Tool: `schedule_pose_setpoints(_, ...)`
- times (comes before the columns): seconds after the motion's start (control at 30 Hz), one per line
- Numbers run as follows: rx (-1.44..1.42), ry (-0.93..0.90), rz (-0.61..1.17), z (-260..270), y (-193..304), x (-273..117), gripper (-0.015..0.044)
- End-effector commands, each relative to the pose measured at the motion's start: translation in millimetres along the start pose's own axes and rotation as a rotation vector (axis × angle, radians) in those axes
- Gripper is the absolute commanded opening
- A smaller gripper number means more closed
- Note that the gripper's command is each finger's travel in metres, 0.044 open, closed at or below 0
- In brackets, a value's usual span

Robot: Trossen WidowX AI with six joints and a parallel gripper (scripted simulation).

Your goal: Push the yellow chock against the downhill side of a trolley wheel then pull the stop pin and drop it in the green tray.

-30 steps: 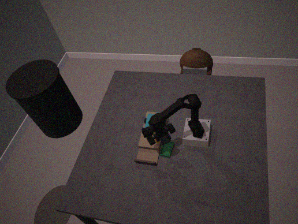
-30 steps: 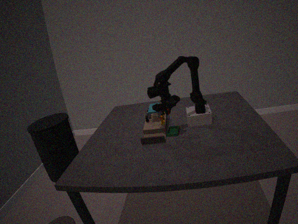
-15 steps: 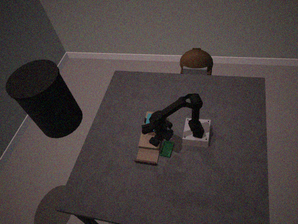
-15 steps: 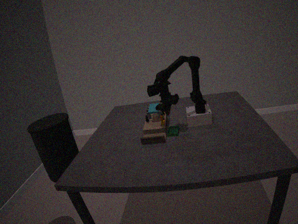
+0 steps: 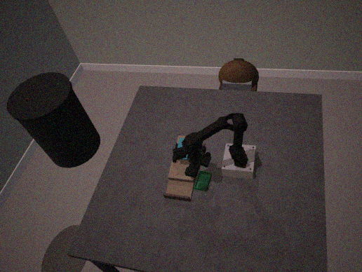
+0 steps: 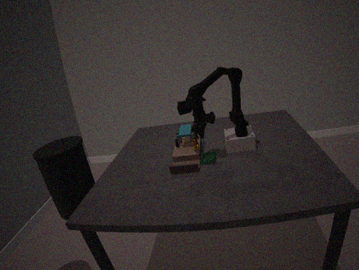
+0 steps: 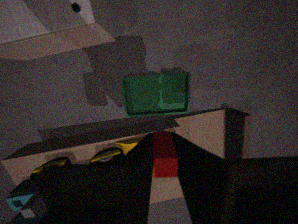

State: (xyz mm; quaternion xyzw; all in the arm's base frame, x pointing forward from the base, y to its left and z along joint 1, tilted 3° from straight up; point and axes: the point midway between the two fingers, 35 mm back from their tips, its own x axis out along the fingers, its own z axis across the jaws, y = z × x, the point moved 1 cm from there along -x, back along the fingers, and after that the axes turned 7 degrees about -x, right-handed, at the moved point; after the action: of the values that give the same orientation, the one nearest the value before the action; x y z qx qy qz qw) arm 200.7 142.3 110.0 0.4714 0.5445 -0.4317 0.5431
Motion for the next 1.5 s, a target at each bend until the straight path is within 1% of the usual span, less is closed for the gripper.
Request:
schedule_pose_setpoints(0.0, -0.012, 0.009, 0.002, -1, -3, 2, 0.0000)
schedule_pose_setpoints(0.2, -0.025, 0.011, 0.000, -1, -16, 17, 0.0000)
schedule_pose_setpoints(0.37, -0.026, 0.015, 0.000, -1, -18, 19, 0.0000)
schedule_pose_setpoints(0.73, -0.025, 0.173, 0.016, -8, -17, 48, 0.0000)
schedule_pose_setpoints(1.07, -0.026, 0.186, 0.018, -26, -15, 80, 0.0000)
schedule_pose_setpoints(1.2, -0.026, 0.186, 0.018, -28, -15, 83, 0.0000)
schedule_pose_setpoints(1.43, -0.026, 0.186, 0.018, -25, -15, 84, 0.0184)
schedule_pose_setpoints(1.47, -0.026, 0.186, 0.018, -24, -16, 84, 0.0190)
